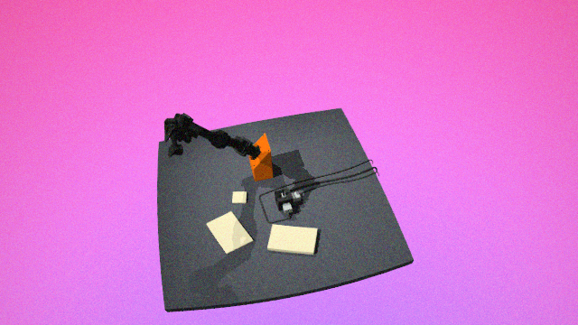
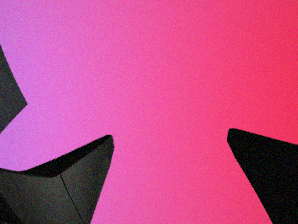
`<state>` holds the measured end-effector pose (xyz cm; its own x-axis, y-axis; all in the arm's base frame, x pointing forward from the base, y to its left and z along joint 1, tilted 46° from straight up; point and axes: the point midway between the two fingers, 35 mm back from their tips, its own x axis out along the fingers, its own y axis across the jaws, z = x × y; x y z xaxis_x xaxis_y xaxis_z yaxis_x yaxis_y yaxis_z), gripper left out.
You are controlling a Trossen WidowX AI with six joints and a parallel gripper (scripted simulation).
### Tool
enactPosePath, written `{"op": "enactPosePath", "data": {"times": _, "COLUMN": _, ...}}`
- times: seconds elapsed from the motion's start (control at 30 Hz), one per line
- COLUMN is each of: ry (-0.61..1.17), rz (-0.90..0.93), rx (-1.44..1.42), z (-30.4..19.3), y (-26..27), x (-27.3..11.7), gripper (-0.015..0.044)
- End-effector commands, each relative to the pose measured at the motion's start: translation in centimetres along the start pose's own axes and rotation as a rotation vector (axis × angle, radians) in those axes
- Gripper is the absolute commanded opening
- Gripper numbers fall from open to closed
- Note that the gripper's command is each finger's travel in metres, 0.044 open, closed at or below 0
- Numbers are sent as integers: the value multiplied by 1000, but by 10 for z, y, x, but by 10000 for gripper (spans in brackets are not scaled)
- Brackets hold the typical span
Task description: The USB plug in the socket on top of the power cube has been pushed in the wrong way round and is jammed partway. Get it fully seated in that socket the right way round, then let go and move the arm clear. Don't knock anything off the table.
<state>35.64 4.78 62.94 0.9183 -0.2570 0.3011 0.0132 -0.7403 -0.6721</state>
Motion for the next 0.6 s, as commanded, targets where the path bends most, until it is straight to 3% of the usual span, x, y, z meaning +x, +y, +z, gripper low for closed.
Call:
{"op": "enactPosePath", "data": {"times": 0.0, "ry": 2, "rz": -12, "rx": 7, "z": -1, "y": -2, "x": -1, "gripper": 426}}
{"op": "enactPosePath", "data": {"times": 0.23, "ry": 20, "rz": -384, "rx": 373, "z": -56, "y": -83, "x": -73, "gripper": 440}}
{"op": "enactPosePath", "data": {"times": 0.57, "ry": -5, "rz": -798, "rx": 947, "z": -173, "y": -109, "x": -178, "gripper": 440}}
